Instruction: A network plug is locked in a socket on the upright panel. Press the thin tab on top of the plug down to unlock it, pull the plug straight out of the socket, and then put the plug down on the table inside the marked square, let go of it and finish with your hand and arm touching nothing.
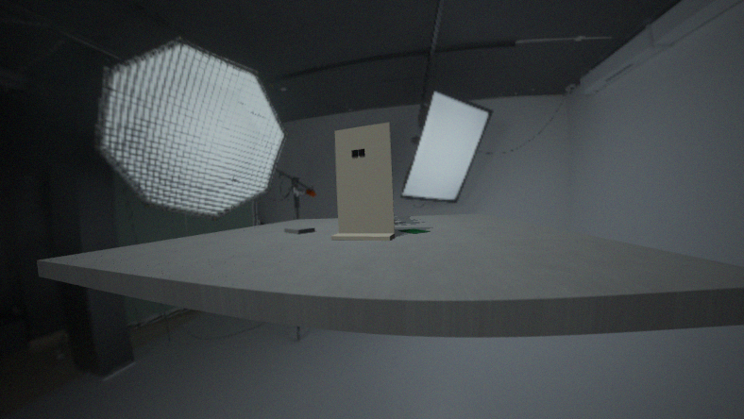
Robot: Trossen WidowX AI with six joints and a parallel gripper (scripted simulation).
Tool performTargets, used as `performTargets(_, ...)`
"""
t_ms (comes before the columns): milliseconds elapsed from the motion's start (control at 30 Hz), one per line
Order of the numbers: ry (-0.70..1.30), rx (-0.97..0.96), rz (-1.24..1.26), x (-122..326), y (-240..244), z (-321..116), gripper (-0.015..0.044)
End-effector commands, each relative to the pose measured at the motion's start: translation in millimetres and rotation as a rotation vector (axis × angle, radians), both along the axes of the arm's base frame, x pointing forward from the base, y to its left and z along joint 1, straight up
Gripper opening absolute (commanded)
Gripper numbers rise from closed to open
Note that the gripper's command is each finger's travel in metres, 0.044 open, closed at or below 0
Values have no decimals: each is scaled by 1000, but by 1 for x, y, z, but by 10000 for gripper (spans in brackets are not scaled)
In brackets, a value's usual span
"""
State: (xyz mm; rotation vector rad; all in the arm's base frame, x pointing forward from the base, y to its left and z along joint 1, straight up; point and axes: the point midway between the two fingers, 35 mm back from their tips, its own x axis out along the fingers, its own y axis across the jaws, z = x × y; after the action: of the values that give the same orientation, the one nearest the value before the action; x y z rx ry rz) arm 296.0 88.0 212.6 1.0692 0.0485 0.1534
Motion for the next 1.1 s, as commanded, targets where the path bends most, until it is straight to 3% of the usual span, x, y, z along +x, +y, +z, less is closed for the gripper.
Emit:
performTargets(0,30,138,21,-9,8,-15,156)
performTargets(367,108,485,75,-34,22,-47,156)
performTargets(1067,107,490,76,6,22,-44,156)
